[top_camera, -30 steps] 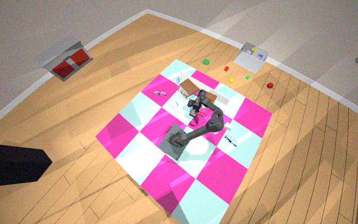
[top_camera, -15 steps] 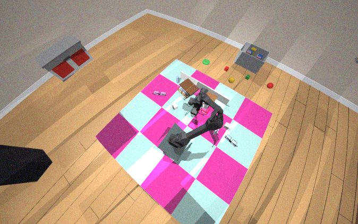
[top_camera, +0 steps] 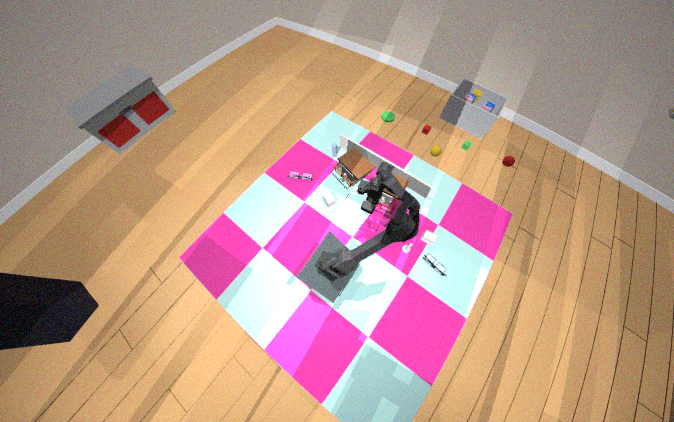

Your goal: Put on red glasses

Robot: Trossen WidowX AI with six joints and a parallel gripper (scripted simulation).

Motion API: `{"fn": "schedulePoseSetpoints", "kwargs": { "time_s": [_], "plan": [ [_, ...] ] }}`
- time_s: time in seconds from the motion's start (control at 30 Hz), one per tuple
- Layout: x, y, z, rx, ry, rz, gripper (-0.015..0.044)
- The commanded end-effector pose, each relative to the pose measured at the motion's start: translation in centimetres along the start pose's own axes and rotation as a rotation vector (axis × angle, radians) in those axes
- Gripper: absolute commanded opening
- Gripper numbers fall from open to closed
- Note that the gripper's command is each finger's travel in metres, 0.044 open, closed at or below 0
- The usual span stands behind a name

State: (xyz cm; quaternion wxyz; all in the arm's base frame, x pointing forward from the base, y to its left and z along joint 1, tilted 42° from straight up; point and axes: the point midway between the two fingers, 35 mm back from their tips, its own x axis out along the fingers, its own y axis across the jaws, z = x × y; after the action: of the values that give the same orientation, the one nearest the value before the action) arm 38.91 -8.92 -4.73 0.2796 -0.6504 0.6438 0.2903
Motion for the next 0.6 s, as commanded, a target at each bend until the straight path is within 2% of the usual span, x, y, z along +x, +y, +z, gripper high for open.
{"fn": "schedulePoseSetpoints", "kwargs": {
  "time_s": [0.0,0.57],
  "plan": [
    [0.2,-0.7,0.1,-0.004,0.004,0.004,0.0],
    [0.2,-2.8,0.0,-0.003,0.004,0.003,0.0]
  ]
}}
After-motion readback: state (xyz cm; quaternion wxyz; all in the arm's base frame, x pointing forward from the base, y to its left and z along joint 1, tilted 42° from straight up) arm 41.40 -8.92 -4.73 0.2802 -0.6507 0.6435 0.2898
